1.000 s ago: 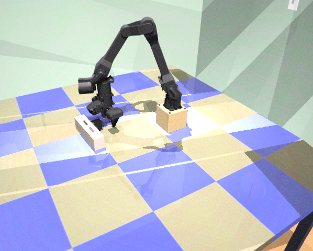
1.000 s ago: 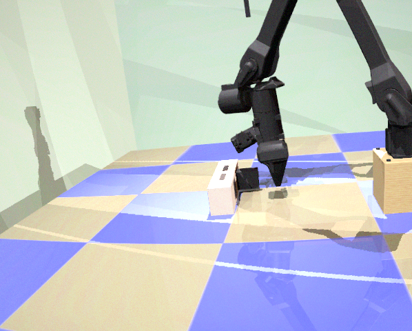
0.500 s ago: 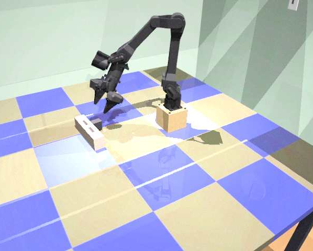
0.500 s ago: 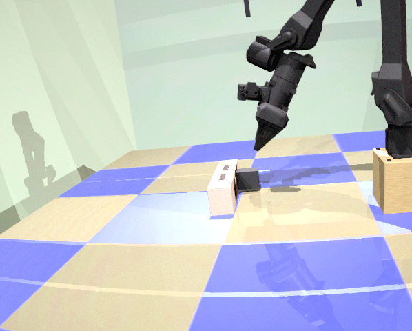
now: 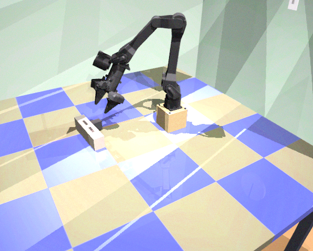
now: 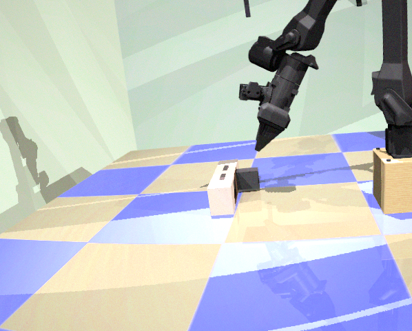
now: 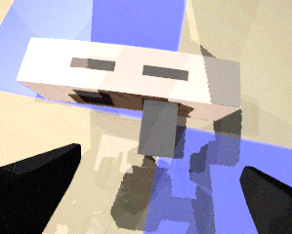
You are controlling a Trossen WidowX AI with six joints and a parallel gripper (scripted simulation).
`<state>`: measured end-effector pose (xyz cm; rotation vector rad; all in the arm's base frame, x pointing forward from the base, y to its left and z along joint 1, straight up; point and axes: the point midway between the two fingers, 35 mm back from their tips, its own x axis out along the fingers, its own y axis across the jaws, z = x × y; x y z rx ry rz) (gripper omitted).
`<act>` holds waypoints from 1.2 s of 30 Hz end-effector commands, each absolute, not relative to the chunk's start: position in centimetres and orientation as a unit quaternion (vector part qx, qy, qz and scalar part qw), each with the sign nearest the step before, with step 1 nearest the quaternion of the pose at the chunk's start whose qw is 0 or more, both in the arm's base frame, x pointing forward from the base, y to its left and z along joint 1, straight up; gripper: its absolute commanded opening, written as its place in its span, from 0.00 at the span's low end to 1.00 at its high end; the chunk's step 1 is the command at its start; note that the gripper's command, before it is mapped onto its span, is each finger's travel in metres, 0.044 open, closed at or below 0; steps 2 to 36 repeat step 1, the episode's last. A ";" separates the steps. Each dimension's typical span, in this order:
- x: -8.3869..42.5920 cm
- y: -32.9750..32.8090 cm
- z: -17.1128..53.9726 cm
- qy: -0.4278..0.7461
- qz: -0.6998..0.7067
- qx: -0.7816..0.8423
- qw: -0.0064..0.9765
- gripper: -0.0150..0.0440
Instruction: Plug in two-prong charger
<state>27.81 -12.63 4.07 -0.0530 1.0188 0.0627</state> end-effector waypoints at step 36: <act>27.8 -12.6 4.1 0.486 0.033 -0.027 0.873 1.00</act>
